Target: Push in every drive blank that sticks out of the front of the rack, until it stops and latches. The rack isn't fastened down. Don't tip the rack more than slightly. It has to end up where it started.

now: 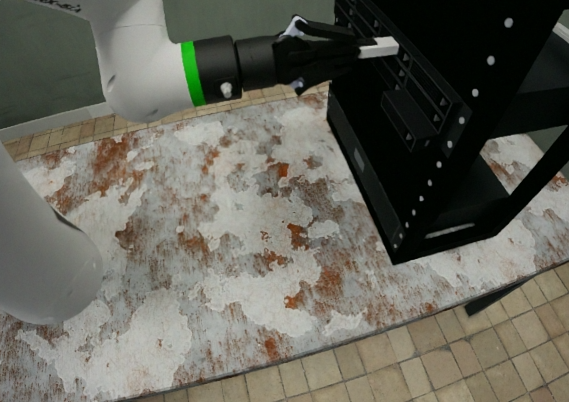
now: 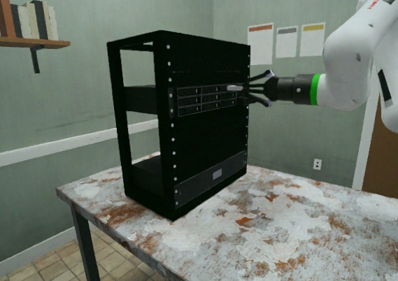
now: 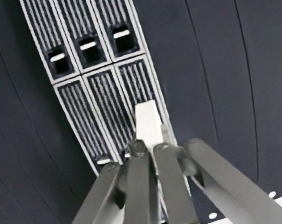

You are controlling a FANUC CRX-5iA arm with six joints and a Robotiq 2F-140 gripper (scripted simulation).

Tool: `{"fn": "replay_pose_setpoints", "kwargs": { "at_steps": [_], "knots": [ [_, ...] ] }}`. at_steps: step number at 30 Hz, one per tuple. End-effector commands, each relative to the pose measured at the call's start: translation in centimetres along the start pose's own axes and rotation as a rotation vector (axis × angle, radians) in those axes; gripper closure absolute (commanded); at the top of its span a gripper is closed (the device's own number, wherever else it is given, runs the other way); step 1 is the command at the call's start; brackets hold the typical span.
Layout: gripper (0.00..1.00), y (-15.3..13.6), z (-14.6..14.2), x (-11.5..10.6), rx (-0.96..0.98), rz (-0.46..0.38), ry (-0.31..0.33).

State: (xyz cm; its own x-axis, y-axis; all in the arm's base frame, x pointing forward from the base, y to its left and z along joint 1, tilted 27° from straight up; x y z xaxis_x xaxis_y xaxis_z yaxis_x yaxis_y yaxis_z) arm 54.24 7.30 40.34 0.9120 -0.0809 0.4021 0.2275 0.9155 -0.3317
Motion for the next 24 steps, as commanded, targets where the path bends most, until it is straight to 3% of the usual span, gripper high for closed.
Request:
{"fn": "replay_pose_setpoints", "kwargs": {
  "at_steps": [1,24],
  "knots": [
    [0.90,0.00,0.08,0.03,0.001,0.000,-0.001],
    [0.90,0.00,0.07,-0.88,0.001,0.000,-0.001]
  ]
}}
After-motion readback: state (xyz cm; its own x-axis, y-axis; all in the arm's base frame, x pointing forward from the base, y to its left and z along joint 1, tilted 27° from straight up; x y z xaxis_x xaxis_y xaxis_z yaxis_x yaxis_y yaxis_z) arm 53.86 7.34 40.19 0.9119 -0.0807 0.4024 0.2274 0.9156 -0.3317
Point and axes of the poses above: the point where the finger pads meet when closed, its own x axis out along the fingers, its own z axis across the jaws, y = z × x, the point moved 4 cm from there along -x, back along the fingers, and after that the axes turned 9 degrees about -x, right-handed, at the moved point
